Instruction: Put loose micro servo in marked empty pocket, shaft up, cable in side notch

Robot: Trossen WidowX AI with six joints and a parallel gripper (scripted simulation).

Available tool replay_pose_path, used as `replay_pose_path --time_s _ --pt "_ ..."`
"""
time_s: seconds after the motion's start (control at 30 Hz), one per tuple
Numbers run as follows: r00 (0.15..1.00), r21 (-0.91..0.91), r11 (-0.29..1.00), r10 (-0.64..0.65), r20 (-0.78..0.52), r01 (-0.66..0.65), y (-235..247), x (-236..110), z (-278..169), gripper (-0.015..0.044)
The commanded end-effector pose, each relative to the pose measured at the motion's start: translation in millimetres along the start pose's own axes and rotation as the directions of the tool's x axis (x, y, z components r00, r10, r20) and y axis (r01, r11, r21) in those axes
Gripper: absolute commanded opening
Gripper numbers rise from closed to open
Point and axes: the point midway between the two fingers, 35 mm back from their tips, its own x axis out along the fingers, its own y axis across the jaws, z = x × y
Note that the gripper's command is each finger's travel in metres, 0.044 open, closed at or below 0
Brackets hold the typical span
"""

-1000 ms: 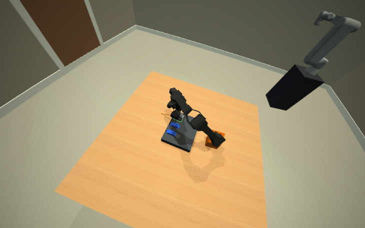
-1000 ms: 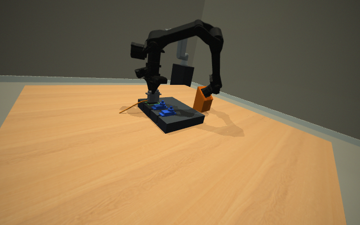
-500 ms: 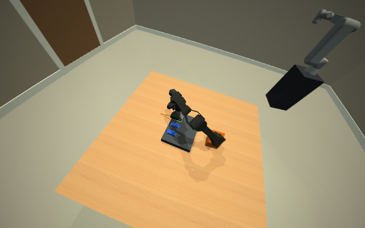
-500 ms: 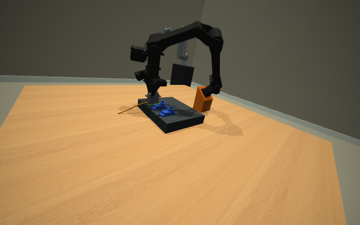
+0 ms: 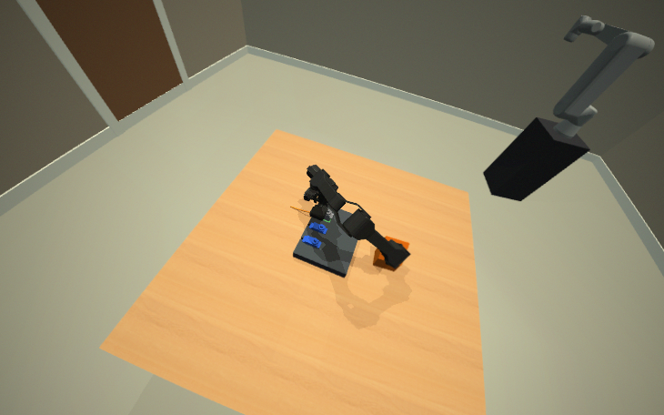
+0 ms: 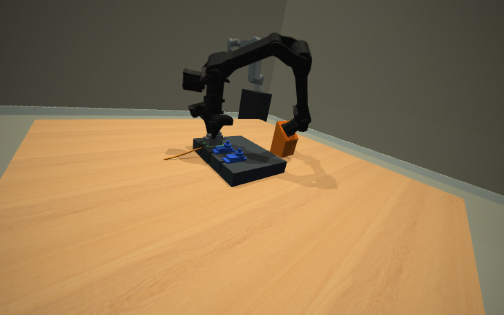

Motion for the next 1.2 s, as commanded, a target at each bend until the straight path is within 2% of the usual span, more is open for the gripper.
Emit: replay_pose_path --time_s 0.0,0.67,0.9,1.17 --pt "1.0 0.004 1.0 0.002 0.002 -0.002 0 4 0 0.0" --pt "1.0 0.004 1.0 0.003 0.002 -0.003 0 24 0 0.0" --pt "1.0 0.004 1.0 0.003 0.002 -0.003 0 22 0 0.0184" --pt "1.0 0.004 1.0 0.002 0.002 -0.002 2 -13 -3 0.0187"
